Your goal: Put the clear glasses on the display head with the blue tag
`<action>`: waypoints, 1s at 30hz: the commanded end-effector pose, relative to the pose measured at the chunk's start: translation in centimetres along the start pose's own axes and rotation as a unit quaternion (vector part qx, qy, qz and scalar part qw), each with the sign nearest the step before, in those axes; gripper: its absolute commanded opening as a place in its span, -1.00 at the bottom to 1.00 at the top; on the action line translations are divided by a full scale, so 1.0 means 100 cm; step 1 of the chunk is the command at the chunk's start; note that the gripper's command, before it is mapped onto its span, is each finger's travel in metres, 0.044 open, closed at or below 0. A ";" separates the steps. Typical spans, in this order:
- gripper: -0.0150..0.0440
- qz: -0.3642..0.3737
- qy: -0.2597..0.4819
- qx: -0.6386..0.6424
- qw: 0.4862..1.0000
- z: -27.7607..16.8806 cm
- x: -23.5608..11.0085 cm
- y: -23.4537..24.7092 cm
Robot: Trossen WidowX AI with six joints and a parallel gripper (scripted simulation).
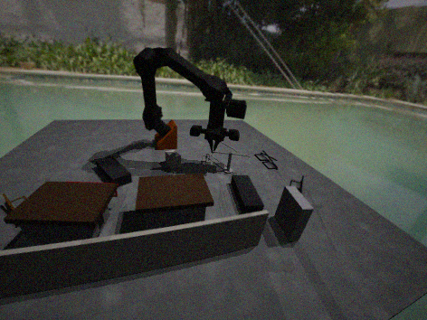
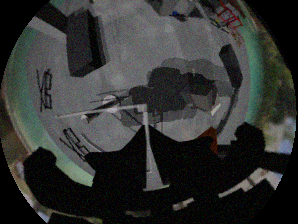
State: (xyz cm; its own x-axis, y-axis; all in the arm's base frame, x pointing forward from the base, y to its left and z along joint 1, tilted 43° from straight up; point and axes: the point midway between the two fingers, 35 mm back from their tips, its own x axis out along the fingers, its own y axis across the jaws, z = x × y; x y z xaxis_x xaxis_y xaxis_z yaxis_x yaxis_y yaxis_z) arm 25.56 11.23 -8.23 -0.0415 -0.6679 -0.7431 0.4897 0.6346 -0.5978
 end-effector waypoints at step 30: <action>-0.49 -0.001 0.002 -0.002 1.000 0.011 -0.060 -0.001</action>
State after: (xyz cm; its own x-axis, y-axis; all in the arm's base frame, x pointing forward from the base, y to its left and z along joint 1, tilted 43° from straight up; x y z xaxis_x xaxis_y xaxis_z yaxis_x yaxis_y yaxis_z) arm 26.59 14.45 -3.85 -0.0444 -0.6718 -0.7394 0.4774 0.6359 -0.6065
